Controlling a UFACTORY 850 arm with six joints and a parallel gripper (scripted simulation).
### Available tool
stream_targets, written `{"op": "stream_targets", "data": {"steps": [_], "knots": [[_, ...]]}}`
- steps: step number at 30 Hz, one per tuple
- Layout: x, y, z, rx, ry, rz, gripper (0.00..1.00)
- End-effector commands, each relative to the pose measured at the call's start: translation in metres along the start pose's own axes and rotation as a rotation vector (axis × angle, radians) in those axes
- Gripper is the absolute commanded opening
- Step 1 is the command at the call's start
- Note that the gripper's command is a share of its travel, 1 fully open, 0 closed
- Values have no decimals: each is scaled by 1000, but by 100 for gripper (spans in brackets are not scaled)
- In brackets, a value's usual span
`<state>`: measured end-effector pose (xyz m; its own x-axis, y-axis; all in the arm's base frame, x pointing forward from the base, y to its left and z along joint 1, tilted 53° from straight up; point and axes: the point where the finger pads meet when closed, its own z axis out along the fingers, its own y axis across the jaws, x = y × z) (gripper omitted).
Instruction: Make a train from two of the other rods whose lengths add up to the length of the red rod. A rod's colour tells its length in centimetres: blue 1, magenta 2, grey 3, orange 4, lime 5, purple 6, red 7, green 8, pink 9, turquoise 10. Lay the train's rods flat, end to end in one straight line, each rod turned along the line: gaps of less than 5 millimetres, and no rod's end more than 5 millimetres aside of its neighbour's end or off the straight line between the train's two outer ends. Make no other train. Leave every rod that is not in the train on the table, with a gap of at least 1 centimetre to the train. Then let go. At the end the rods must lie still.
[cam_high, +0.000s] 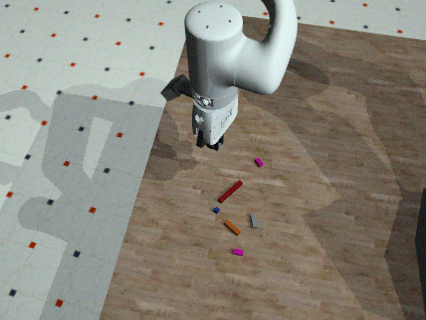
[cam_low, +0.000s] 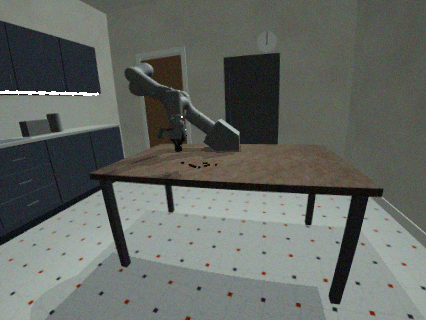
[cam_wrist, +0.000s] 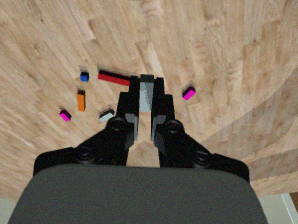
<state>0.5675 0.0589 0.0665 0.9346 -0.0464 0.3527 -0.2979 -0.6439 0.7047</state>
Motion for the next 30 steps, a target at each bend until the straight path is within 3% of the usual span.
{"op": "stream_targets", "data": {"steps": [1, 12, 14, 16, 23, 30], "knots": [[-7, -37, -1, -5, 9, 167, 4], [-40, -120, 1, -4, 10, 546, 4], [-40, -120, 1, -4, 10, 546, 4], [-53, -145, 2, -5, 11, 665, 4], [-81, -187, 6, -5, 14, 877, 4], [-90, -199, 7, -5, 15, 936, 4]]}}
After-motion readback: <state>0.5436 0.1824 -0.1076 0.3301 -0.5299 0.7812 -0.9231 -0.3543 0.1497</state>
